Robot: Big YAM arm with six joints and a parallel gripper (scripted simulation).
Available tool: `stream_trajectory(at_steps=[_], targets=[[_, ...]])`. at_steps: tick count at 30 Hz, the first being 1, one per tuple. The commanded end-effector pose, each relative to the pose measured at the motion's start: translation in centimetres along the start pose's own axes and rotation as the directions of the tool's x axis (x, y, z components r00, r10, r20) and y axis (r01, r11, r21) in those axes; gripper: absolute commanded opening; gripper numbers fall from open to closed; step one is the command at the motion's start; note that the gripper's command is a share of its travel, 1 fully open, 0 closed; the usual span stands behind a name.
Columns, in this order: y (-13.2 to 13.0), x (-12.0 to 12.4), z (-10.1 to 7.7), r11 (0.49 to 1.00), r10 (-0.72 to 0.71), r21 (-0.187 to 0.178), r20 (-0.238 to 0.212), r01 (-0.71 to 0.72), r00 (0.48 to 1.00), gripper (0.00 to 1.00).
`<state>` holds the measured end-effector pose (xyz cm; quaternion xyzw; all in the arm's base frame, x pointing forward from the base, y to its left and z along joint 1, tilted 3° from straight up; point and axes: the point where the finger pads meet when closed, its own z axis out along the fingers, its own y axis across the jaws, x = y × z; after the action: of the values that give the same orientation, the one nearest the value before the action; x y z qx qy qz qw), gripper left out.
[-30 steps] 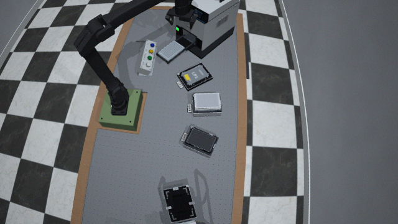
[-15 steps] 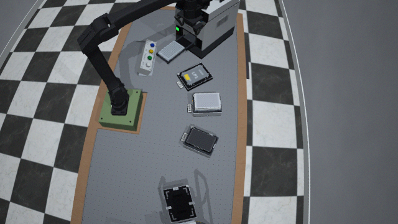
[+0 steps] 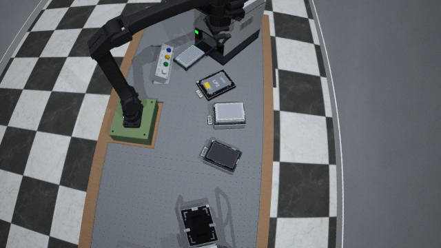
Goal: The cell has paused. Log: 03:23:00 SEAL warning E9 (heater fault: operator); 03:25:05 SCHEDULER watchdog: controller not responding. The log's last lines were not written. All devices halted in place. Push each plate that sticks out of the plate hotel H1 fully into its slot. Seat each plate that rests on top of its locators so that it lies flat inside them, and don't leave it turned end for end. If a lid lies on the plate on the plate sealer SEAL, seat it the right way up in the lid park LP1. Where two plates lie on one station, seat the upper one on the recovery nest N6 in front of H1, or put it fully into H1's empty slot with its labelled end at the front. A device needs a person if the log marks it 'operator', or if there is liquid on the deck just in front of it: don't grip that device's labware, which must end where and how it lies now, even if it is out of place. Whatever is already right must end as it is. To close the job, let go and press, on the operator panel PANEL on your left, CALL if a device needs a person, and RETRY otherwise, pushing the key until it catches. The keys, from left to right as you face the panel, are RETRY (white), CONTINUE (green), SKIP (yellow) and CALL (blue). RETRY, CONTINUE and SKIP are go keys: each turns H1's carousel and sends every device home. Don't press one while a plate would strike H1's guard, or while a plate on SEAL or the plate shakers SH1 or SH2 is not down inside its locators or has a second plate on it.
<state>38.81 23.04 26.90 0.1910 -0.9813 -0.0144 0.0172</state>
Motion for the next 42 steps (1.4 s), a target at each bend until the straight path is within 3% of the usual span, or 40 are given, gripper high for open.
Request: stream_trajectory(at_steps=[1,42], targets=[[-0.9,-1.5,-1.9,0.989,0.151,-0.002,0.028,-0.151,0.988,1.00],[-13.3,-4.1,-1.9,0.989,0.148,0.006,0.029,-0.149,0.989,1.00]])
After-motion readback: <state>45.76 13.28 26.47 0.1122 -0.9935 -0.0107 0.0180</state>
